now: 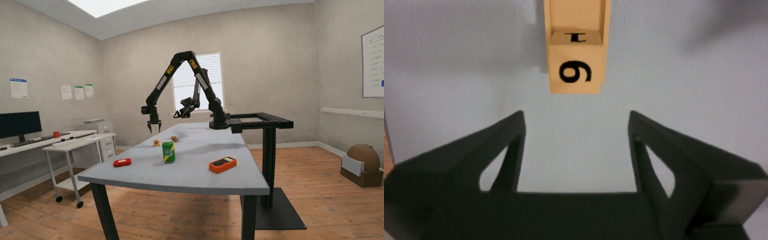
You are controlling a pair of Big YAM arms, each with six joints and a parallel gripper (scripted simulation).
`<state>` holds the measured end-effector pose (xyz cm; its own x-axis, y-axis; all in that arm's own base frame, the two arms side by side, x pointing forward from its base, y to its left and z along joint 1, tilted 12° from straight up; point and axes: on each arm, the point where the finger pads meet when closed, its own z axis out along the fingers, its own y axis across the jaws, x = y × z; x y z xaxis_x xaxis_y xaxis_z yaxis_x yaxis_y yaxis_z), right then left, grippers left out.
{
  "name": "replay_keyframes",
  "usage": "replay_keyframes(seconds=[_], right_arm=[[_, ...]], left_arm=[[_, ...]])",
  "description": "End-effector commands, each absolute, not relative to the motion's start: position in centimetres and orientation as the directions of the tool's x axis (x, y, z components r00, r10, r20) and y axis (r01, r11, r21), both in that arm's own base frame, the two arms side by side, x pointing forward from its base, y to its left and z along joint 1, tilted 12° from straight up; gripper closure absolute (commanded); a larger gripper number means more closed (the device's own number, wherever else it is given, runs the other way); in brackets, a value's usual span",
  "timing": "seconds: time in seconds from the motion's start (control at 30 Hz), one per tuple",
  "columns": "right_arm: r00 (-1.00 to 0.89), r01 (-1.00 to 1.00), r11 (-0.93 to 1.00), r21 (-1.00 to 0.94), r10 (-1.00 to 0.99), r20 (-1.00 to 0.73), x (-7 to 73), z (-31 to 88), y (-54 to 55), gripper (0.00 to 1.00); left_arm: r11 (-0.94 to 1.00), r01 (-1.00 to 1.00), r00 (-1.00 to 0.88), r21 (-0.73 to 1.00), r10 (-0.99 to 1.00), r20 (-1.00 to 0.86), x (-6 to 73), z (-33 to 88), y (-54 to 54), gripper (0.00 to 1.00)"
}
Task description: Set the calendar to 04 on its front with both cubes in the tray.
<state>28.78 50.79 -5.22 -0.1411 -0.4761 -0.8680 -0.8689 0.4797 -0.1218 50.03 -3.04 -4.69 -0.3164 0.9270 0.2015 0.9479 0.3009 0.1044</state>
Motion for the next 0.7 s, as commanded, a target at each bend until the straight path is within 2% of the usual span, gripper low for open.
replay_keyframes(seconds=[0.0,0.67], right_arm=[[-0.164,-0.853,0.510,-0.107,-0.458,-0.873,29.2,-1.5,49.4,0.00],[-0.296,-0.791,0.599,-0.129,-0.559,-0.775,23.7,5.4,33.2,0.00]], left_arm=[[0.295,0.949,-0.313,0.114,0.930,0.194,50.6,-3.8,-3.2,0.36],[0.295,0.949,-0.313,0.114,0.930,0.194,50.6,-3.8,-3.2,0.36]])
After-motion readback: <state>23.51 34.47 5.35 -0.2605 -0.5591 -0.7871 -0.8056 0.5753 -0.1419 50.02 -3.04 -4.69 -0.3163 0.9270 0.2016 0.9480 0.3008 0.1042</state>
